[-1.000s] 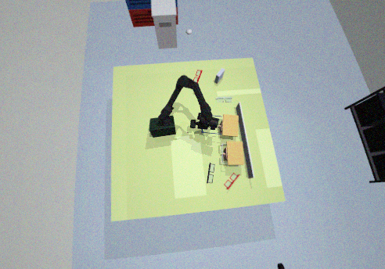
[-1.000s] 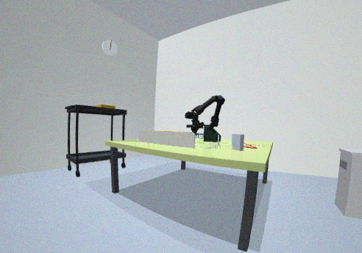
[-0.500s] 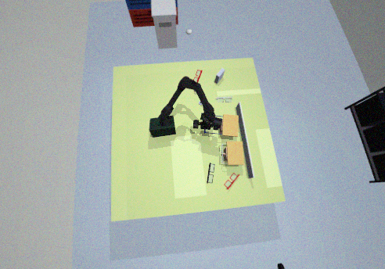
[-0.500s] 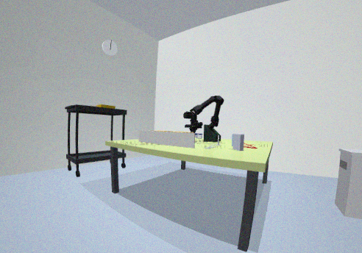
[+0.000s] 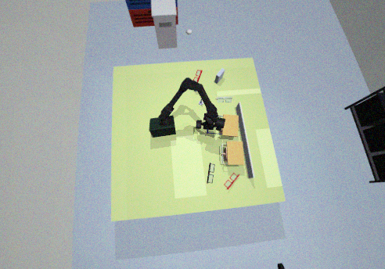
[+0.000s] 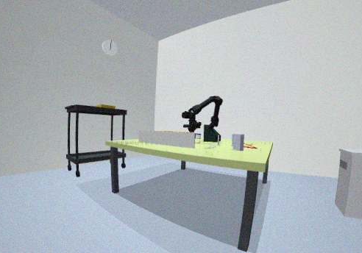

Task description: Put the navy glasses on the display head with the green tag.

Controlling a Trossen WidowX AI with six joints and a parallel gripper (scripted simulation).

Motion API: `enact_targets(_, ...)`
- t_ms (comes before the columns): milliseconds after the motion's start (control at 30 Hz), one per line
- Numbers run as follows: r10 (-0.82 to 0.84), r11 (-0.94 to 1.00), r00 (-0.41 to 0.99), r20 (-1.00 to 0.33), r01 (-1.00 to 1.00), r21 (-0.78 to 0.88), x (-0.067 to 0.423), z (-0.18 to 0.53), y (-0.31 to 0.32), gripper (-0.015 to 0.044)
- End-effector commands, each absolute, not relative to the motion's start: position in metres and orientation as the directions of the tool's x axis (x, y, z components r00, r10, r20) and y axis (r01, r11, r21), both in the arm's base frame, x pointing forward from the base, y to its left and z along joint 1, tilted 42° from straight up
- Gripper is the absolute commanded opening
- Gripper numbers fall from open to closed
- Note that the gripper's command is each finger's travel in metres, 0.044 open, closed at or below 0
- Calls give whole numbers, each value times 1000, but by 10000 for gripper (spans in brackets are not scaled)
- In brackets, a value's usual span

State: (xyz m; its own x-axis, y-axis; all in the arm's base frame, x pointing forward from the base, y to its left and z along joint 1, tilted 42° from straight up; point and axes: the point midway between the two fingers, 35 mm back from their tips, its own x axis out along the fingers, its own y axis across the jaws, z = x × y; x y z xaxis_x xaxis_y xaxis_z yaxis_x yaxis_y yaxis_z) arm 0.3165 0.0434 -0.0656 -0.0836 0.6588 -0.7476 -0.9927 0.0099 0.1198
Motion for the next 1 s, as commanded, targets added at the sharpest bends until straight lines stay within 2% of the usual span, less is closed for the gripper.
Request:
enact_targets(0, 662, 12, -85, -745, -992, 124, 322, -66, 44, 0)
enact_targets(967, 662, 12, -83, -745, -992, 122, 363, -72, 44, 0)
